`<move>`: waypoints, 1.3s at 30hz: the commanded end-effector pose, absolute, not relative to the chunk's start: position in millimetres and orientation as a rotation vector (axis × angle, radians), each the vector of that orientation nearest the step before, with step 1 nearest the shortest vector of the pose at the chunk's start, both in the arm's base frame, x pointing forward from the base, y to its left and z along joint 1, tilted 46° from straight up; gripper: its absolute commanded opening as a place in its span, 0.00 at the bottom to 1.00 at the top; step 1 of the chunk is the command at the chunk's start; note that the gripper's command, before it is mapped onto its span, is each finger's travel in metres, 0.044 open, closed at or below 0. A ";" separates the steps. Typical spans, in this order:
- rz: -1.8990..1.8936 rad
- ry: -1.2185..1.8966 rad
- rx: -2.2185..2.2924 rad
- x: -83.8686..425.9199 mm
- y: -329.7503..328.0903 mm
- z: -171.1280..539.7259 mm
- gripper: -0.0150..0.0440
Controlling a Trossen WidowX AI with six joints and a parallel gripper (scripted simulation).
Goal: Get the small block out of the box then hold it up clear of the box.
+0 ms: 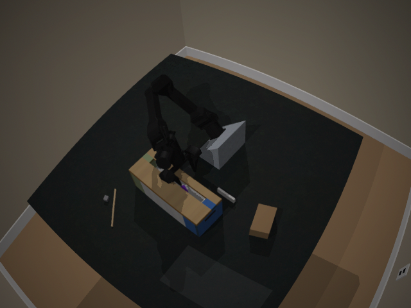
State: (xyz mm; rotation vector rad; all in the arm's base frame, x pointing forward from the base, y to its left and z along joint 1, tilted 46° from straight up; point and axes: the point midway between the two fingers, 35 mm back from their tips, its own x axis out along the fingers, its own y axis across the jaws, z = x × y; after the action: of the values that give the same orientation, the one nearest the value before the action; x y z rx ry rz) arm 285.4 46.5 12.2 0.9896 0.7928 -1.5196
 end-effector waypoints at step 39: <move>-1.518 0.795 0.987 287.7 59.3 -0.8 0.93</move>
State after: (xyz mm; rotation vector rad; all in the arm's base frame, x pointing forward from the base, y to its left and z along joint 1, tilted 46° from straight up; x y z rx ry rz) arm 287.6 57.7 1.0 0.9917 0.7926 -1.5192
